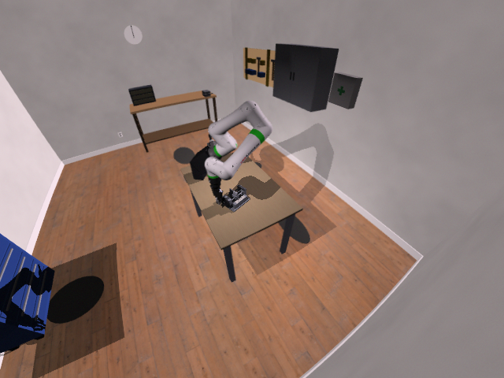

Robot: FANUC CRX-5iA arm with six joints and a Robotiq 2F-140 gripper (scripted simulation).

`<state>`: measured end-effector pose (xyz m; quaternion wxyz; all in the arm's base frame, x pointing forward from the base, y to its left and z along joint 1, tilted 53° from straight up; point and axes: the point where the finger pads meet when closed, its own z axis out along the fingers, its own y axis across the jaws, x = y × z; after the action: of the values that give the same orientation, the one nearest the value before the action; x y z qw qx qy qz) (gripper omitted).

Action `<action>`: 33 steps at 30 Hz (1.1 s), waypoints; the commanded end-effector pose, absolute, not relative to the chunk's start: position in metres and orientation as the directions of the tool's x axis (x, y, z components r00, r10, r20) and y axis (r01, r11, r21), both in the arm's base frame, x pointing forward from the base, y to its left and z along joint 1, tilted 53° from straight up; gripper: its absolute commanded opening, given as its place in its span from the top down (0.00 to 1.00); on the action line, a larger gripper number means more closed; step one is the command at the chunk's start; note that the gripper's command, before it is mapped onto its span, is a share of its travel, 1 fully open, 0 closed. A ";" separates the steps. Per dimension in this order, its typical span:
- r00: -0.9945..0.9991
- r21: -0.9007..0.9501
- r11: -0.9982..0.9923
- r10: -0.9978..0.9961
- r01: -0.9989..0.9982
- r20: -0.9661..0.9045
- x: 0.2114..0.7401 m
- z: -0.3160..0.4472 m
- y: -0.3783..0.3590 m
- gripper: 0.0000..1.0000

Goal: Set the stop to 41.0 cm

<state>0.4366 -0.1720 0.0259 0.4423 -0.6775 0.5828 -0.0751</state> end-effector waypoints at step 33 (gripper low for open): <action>0.310 -0.688 0.071 -0.856 -0.722 -0.413 0.493 0.043 -0.160 0.96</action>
<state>0.4899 -0.1575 0.0358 0.4431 -0.6772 0.5825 -0.0758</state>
